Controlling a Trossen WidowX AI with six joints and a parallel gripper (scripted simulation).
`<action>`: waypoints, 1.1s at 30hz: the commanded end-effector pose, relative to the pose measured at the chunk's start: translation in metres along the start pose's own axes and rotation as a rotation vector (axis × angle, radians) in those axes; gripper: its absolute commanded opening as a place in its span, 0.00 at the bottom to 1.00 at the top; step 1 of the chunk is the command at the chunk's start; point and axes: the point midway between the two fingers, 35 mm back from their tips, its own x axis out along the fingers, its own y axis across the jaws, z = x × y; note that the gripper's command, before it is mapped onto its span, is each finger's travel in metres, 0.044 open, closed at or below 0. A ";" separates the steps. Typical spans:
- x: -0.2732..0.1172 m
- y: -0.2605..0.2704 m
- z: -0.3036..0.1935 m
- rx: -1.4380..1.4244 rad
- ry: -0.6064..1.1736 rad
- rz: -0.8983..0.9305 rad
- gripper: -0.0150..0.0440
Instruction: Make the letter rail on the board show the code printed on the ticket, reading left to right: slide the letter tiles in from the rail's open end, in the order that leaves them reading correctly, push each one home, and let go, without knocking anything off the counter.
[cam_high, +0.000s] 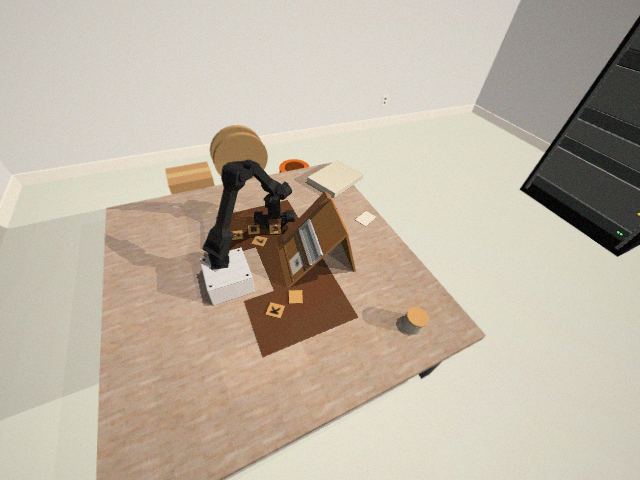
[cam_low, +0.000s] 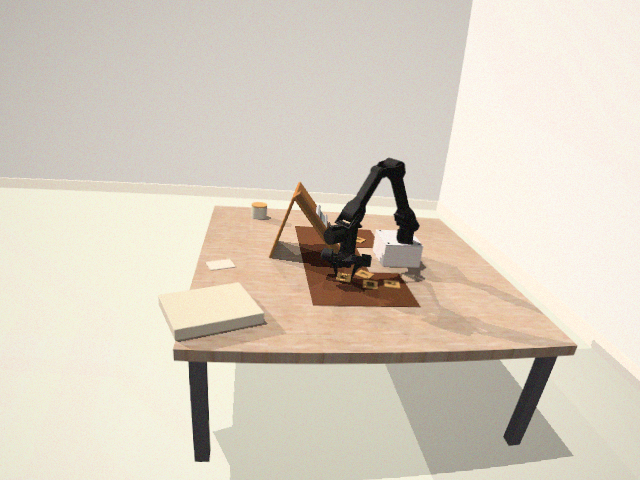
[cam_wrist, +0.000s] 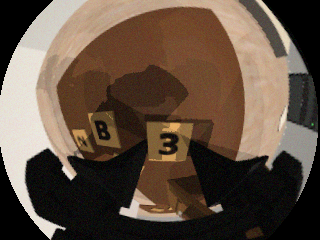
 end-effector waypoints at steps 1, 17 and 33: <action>-0.003 0.000 0.000 0.005 0.000 -0.005 0.25; -0.010 0.002 0.000 0.005 0.000 -0.005 0.25; -0.017 0.003 0.000 0.005 0.000 -0.005 0.25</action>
